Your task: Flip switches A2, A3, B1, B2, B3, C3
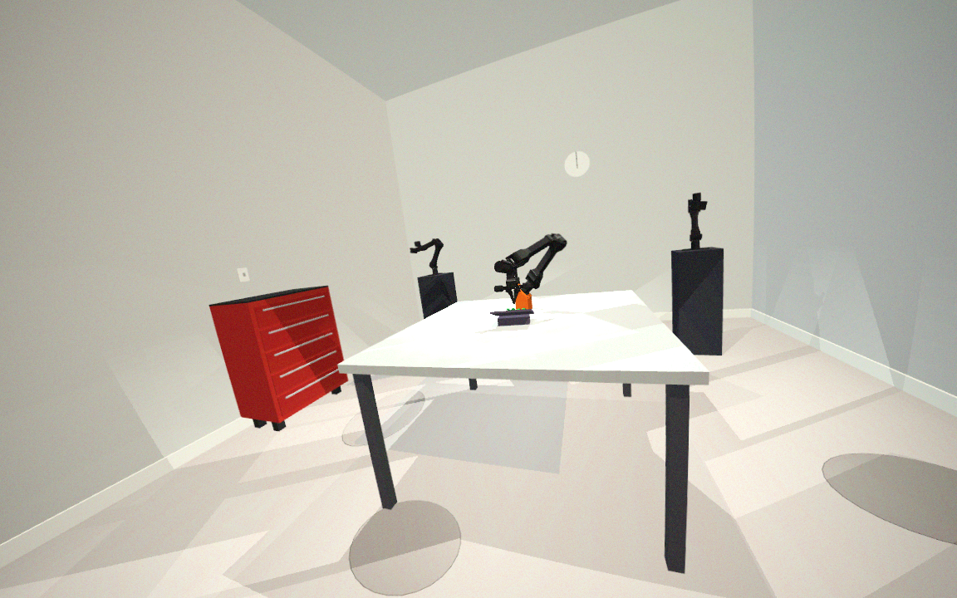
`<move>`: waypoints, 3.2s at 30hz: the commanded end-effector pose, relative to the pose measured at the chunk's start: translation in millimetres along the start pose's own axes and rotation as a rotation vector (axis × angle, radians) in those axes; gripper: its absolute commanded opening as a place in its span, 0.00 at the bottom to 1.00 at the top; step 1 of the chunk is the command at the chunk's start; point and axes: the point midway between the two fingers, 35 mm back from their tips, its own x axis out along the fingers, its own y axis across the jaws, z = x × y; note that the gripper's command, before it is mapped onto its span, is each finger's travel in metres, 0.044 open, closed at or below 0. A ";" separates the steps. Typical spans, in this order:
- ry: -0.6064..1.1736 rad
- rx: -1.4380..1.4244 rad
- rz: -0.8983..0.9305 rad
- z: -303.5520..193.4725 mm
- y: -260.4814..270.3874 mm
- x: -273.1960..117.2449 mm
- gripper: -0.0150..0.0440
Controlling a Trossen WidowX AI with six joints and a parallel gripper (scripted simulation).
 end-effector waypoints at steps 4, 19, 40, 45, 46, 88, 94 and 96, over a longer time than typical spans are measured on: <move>-0.029 -0.014 -0.007 3.1 0.5 -33.4 0.25; -0.004 -0.012 -0.007 -35.2 -0.2 1.0 0.25; -0.003 -0.013 -0.005 -34.5 0.1 23.0 0.25; -0.003 -0.013 -0.005 -34.4 0.2 27.1 0.25; -0.003 -0.013 -0.005 -34.4 0.2 27.1 0.25; -0.003 -0.013 -0.005 -34.4 0.2 29.0 0.25; -0.003 -0.013 -0.005 -34.4 0.2 29.8 0.25; -0.003 -0.013 -0.005 -34.4 0.2 30.1 0.25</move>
